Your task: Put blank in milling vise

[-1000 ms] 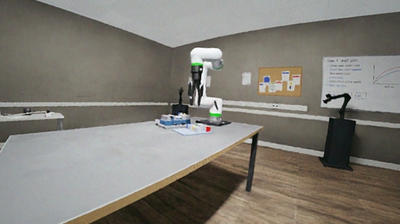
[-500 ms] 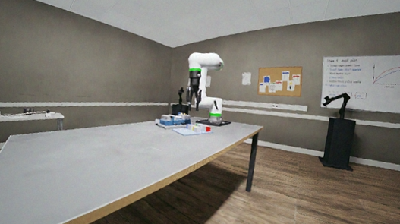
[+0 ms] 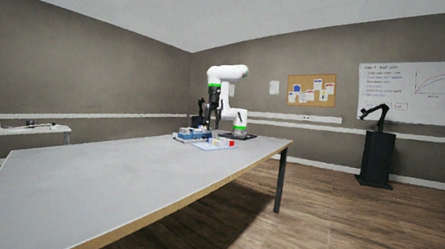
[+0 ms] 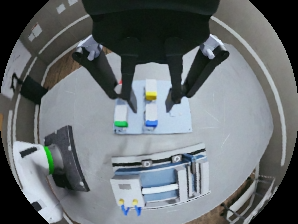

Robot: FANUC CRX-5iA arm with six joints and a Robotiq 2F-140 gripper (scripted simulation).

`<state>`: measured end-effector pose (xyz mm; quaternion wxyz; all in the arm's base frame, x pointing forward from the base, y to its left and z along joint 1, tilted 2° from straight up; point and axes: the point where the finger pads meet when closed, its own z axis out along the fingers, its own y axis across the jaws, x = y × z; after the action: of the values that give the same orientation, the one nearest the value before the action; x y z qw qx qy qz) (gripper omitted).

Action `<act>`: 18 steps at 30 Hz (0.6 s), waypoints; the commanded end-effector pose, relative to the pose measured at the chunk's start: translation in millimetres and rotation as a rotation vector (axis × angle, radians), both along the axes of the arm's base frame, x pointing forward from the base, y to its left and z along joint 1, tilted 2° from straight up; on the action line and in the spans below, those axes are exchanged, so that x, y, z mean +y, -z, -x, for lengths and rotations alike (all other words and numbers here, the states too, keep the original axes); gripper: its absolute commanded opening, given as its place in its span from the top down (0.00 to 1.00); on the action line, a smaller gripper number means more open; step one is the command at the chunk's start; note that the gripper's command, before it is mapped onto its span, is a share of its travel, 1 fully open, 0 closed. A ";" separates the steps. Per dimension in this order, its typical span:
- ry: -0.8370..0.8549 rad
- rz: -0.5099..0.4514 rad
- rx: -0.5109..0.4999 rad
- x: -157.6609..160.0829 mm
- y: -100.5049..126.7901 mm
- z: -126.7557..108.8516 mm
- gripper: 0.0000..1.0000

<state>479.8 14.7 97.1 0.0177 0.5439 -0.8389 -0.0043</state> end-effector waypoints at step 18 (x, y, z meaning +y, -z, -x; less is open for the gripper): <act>0.000 0.000 -0.002 -0.5 30.2 0.2 0.53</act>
<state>479.0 14.3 68.2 0.0174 0.5440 -0.8389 -0.0041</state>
